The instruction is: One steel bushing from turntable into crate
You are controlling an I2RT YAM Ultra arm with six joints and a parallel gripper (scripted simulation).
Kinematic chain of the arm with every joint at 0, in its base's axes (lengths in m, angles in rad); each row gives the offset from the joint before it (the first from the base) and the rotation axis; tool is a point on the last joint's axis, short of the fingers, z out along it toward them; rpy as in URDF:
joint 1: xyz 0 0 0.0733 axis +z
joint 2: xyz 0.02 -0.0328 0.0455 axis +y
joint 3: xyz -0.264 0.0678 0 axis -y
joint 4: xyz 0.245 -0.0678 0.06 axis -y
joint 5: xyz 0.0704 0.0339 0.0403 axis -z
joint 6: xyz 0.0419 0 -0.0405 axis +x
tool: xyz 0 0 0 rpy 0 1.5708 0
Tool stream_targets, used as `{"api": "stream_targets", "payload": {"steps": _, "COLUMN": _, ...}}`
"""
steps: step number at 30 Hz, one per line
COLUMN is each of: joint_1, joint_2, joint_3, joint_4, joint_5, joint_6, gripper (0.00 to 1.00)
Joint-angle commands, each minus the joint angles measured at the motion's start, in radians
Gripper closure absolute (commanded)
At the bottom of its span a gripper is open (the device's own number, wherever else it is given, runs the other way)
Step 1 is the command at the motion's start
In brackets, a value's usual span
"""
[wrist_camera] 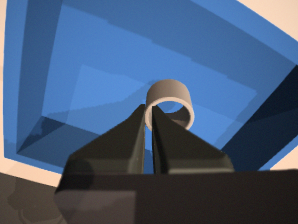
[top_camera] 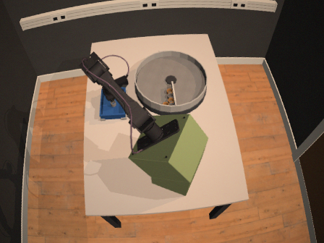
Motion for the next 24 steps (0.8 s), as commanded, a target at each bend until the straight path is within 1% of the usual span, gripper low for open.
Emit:
{"api": "stream_targets", "payload": {"steps": 1, "joint_1": -0.008, "joint_2": 0.017, "joint_3": 0.031, "joint_4": 0.011, "joint_5": 0.018, "joint_6": 0.007, "gripper": 1.0}}
{"api": "stream_targets", "payload": {"steps": 24, "joint_1": -0.003, "joint_2": 0.009, "joint_3": 0.034, "joint_4": 0.002, "joint_5": 0.019, "joint_6": 0.007, "gripper": 1.0}}
